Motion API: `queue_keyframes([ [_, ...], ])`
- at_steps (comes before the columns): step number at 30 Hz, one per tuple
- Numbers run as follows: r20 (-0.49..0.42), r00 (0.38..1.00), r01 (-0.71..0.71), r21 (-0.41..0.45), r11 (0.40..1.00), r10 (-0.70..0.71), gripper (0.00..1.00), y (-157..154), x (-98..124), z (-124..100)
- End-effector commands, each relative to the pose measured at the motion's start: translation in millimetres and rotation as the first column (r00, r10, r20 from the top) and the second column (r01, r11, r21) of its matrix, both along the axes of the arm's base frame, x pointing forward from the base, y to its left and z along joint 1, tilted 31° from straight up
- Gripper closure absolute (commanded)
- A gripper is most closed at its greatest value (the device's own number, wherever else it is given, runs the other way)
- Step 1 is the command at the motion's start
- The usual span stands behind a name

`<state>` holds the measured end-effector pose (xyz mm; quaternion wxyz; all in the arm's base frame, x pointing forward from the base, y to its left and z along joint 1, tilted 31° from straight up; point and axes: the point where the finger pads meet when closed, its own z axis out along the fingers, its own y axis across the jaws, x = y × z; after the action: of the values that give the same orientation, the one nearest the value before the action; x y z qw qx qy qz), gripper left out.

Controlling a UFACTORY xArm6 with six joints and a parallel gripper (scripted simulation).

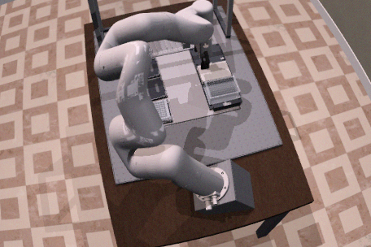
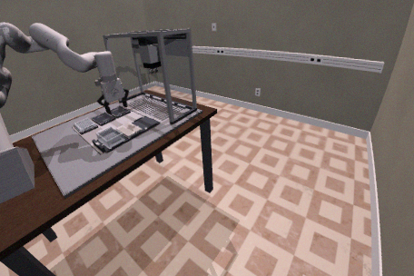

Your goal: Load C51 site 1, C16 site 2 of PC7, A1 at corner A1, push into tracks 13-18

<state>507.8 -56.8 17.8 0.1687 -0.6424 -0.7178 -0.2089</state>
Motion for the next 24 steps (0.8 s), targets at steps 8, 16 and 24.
queue_keyframes([
  [8, 0.004, 1.0, 0.0, -0.001, 1.0, 0.0, 0.0, -39.4, 7.5, -21.3],
  [16, 0.004, 1.0, 0.0, -0.002, 1.0, 0.0, 0.0, -73.6, 12.4, -41.7],
  [24, 0.004, 1.0, 0.0, -0.002, 1.0, 0.0, 0.0, -99.2, 15.9, -57.0],
])
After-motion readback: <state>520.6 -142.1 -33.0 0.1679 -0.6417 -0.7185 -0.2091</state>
